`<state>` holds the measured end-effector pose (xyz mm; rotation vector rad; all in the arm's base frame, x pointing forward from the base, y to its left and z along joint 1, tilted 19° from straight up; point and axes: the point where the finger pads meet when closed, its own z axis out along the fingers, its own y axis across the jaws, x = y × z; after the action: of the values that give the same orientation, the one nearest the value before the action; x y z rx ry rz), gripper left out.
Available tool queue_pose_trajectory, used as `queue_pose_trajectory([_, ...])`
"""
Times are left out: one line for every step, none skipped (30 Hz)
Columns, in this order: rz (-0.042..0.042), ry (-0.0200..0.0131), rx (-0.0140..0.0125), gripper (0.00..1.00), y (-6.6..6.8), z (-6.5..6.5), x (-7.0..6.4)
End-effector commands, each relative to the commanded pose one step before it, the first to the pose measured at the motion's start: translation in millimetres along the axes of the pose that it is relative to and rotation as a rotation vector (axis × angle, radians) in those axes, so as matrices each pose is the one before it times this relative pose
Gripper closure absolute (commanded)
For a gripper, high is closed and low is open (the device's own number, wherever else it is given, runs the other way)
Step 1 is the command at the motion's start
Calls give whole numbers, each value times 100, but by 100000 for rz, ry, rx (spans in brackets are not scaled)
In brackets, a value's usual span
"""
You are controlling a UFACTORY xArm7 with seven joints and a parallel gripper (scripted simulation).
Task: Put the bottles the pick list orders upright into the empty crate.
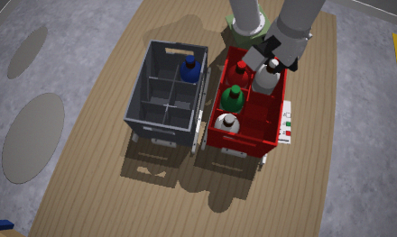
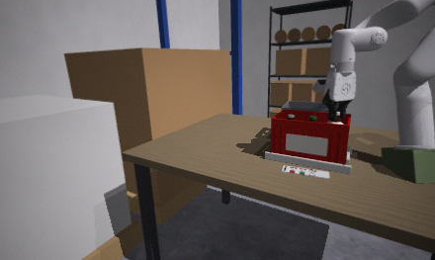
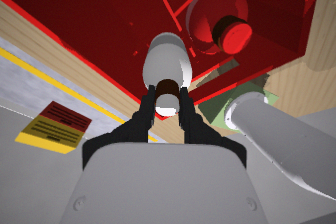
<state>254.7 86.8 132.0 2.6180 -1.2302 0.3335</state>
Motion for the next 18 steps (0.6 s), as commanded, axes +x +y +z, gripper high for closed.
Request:
queue_pose_trajectory([-12, 112, 388, 100, -151, 391, 33])
queue_pose_trajectory([0, 0, 0, 100, 0, 100, 1])
queue_pose_trajectory([0, 0, 0, 100, 0, 100, 0])
queue_pose_trajectory([0, 0, 0, 100, 0, 100, 0])
queue_pose_trajectory([0, 0, 0, 100, 0, 100, 0])
queue_pose_trajectory([0, 0, 0, 100, 0, 100, 0])
queue_pose_trajectory([0, 0, 0, 100, 0, 0, 0])
queue_pose_trajectory([0, 0, 0, 100, 0, 0, 0])
queue_pose_trajectory([0, 0, -1, 100, -2, 102, 1])
queue_pose_trajectory([0, 0, 0, 100, -1, 100, 0])
queue_pose_trajectory([0, 0, 0, 100, -1, 100, 0])
queue_pose_trajectory([0, 0, 0, 100, 0, 100, 1])
queue_pose_trajectory([0, 0, 0, 100, 0, 1, 1])
queue_pose_trajectory([0, 0, 0, 100, 0, 1, 0])
queue_pose_trajectory([0, 0, 0, 100, 0, 1, -1])
queue_pose_trajectory([0, 0, 0, 100, -1, 0, 0])
queue_pose_trajectory([0, 0, 0, 100, -1, 0, 0])
queue_pose_trajectory([0, -1, 0, 100, 4, -6, 0])
